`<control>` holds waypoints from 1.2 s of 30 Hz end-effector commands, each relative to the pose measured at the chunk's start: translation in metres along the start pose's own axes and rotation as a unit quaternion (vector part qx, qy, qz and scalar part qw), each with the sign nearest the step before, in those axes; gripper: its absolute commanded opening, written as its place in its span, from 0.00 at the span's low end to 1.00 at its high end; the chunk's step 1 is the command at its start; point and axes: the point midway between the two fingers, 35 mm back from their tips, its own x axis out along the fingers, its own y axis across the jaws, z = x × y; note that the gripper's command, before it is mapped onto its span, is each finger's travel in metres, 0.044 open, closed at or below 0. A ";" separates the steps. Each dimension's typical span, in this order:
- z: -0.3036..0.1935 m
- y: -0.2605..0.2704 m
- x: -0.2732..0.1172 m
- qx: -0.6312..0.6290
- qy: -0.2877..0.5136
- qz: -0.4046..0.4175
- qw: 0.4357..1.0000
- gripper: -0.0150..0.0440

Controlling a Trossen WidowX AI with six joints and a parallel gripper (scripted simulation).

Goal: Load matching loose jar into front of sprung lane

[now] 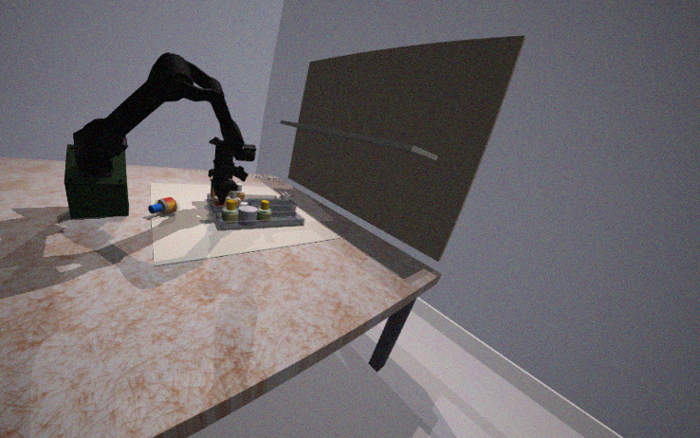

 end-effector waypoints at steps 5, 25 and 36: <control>0.000 -0.001 0.000 0.005 -0.003 -0.003 1.000 0.25; -0.002 0.000 0.000 0.005 -0.003 -0.003 1.000 0.30; -0.002 0.000 0.000 0.005 -0.003 -0.003 1.000 0.77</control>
